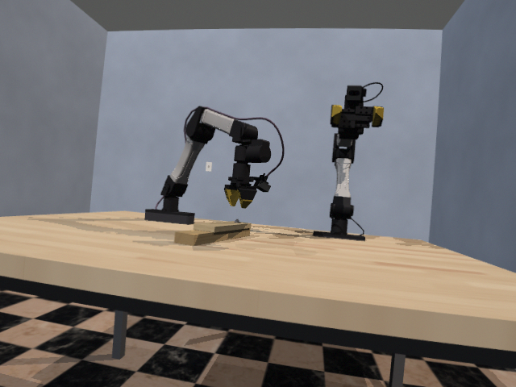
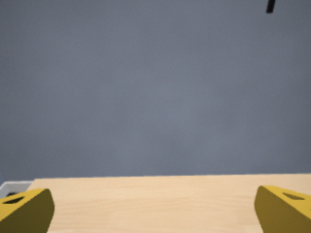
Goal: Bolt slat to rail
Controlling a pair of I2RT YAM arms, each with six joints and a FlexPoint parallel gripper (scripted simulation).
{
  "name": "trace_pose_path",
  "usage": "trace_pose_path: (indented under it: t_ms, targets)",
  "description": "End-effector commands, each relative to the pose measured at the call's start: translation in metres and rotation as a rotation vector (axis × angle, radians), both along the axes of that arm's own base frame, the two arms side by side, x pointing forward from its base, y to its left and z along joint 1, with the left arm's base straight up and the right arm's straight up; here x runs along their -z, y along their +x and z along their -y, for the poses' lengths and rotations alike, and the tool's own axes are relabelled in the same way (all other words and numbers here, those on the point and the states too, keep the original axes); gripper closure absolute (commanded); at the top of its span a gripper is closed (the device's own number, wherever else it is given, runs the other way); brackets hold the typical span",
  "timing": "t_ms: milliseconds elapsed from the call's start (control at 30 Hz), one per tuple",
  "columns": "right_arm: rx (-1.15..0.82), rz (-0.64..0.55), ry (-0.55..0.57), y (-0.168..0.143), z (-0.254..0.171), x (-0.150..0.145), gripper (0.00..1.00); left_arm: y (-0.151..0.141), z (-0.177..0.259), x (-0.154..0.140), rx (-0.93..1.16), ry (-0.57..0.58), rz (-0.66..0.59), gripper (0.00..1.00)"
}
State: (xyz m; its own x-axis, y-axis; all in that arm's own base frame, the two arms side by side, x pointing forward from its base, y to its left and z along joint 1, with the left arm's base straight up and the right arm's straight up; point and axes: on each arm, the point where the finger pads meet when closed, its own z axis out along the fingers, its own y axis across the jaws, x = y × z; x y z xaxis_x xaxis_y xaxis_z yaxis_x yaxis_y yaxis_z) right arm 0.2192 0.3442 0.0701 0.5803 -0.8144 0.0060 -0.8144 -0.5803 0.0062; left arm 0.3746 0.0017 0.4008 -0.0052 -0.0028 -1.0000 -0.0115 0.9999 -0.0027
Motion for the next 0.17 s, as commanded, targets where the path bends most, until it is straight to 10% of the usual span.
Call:
trace_pose_path:
  t_ms: [0,133]
  targets:
    - [0.004,0.008,0.015,0.0025,-0.0012,-0.0048,0.00,-0.0018,0.0007,-0.0075,0.002,0.001,0.020,0.00]
    - [0.004,0.008,0.015,0.0025,-0.0012,-0.0048,0.00,-0.0018,0.0007,-0.0075,0.002,0.001,0.020,0.00]
